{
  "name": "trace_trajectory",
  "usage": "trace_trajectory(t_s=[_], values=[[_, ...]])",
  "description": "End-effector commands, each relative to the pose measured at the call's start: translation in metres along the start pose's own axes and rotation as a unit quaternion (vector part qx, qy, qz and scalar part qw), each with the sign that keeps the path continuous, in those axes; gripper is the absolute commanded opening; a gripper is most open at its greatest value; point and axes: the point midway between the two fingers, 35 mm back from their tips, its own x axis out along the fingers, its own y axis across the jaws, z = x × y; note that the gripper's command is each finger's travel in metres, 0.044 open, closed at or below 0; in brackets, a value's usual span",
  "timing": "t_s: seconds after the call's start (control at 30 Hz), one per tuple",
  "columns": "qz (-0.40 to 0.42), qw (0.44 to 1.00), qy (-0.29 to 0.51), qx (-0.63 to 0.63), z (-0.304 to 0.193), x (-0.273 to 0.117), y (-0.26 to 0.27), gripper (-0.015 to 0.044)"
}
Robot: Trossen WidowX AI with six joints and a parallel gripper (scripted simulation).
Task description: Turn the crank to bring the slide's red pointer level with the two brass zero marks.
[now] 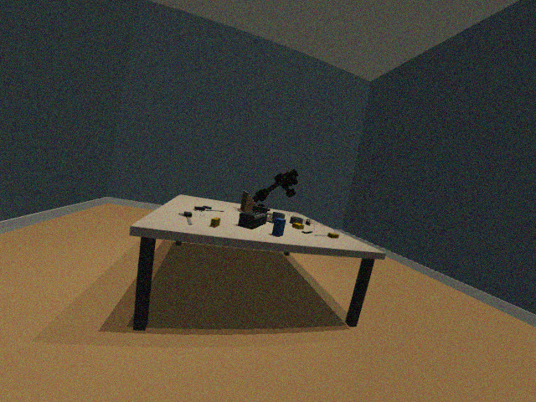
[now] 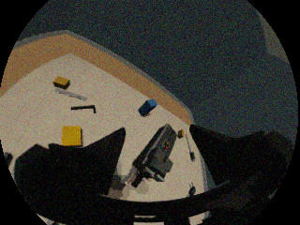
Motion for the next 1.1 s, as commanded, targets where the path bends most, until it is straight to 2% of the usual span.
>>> trace_trajectory(t_s=[0.0, 0.57, 1.07], values=[[0.012, 0.999, 0.029, 0.029, -0.009, 0.015, -0.018, 0.0440], [0.069, 0.973, 0.135, 0.176, -0.070, 0.062, -0.090, 0.0440], [0.114, 0.928, 0.178, 0.307, -0.125, 0.081, -0.143, 0.0440]])
